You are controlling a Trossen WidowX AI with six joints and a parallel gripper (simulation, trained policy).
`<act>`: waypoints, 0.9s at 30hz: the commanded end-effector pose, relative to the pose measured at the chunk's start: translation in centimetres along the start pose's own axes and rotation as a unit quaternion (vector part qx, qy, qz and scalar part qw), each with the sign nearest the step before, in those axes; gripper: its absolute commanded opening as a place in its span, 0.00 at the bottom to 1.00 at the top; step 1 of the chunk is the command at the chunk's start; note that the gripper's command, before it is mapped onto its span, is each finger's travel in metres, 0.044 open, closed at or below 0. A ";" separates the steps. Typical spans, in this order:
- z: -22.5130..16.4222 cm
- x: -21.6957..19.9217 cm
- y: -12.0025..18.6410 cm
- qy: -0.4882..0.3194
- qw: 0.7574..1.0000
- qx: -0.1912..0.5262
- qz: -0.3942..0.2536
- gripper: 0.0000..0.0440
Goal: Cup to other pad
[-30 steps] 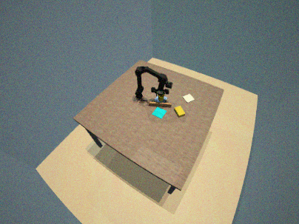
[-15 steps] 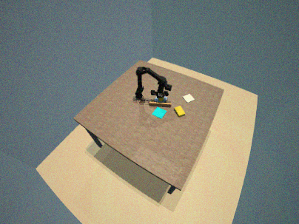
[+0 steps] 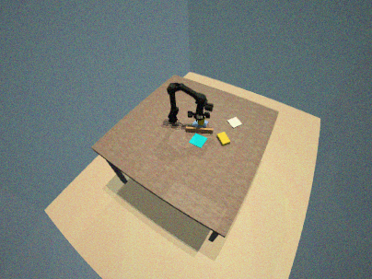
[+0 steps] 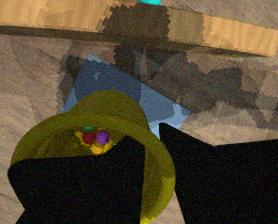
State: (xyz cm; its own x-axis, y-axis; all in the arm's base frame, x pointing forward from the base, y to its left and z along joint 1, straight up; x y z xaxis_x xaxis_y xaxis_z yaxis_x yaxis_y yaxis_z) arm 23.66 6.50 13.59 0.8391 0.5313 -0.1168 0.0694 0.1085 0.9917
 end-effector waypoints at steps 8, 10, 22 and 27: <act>1.3 -0.2 3.0 -0.046 0.998 -0.003 0.032 0.06; 1.7 -0.2 3.4 -0.055 0.998 -0.004 0.038 0.06; 4.6 -0.2 5.2 -0.105 0.991 -0.017 0.078 0.02; 6.2 -0.2 5.3 -0.125 0.988 -0.027 0.093 0.02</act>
State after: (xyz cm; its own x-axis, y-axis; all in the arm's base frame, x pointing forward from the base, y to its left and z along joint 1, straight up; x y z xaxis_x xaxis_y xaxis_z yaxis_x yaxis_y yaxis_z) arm 26.88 2.32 19.12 0.9395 0.3335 0.0788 -0.1082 0.0703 0.9916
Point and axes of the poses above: the point midway between the two fingers, 35 mm back from their tips, its own y axis back along the fingers, its own x axis across the jaws, z = x × y, the point moved 5 cm from there along y, back along the fingers, and after that the axes turned 3 degrees about -y, right-handed, at the moved point
